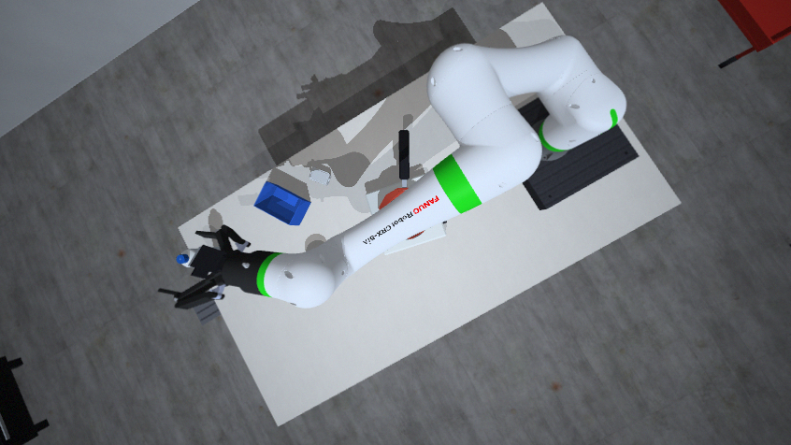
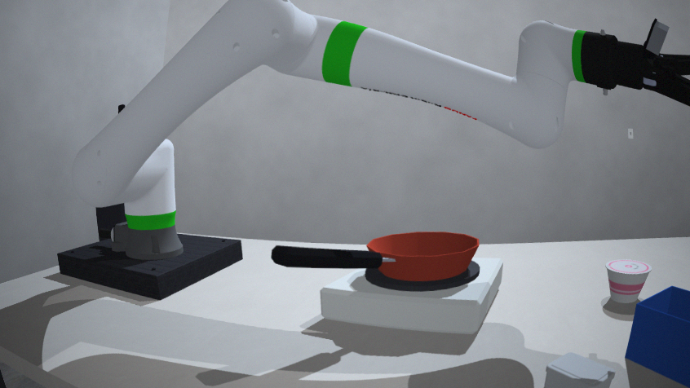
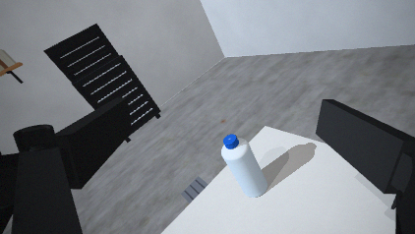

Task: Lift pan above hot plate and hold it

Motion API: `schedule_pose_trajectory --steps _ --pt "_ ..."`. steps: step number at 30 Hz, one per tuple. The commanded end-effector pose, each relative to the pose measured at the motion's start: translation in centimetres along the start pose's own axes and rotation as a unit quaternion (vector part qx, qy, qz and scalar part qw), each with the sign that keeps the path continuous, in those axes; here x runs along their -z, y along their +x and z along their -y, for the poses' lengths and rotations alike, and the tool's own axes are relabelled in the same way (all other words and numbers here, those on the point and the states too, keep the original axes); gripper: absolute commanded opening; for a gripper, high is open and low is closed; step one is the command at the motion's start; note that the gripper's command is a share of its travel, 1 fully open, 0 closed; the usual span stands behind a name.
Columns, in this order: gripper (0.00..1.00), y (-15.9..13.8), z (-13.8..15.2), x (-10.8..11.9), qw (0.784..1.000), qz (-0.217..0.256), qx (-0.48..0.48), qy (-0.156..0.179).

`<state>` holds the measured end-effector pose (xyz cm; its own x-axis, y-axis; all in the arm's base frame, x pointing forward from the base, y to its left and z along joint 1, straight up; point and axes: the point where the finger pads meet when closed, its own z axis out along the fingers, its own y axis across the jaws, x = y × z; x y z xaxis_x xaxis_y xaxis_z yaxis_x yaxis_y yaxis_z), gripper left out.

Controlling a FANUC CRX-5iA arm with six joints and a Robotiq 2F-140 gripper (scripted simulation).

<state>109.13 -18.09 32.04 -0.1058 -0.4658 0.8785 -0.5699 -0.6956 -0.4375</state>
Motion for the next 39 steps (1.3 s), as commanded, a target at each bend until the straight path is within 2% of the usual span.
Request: schedule_pose_trajectory --steps 1,17,18,23,27,32,34,36,39 --pt "1.00 0.3 0.1 0.1 1.000 -0.001 -0.001 0.001" --pt "1.00 0.3 0.1 0.1 1.000 -0.001 -0.001 0.001" --pt "0.41 0.3 0.1 0.1 1.000 -0.001 -0.001 0.001" --pt "0.41 0.9 -0.2 0.4 1.000 -0.002 0.002 -0.005" --pt "0.41 2.6 -1.1 1.3 1.000 -0.003 0.010 -0.023" --pt "0.41 6.1 -4.0 4.0 0.997 0.007 0.035 -0.073" --pt "0.41 6.1 -4.0 4.0 0.997 0.007 0.035 -0.073" --pt "0.41 7.5 -5.9 5.8 0.993 0.021 0.051 -0.100" --pt "0.41 8.4 -7.7 7.6 0.989 0.039 0.066 -0.125"
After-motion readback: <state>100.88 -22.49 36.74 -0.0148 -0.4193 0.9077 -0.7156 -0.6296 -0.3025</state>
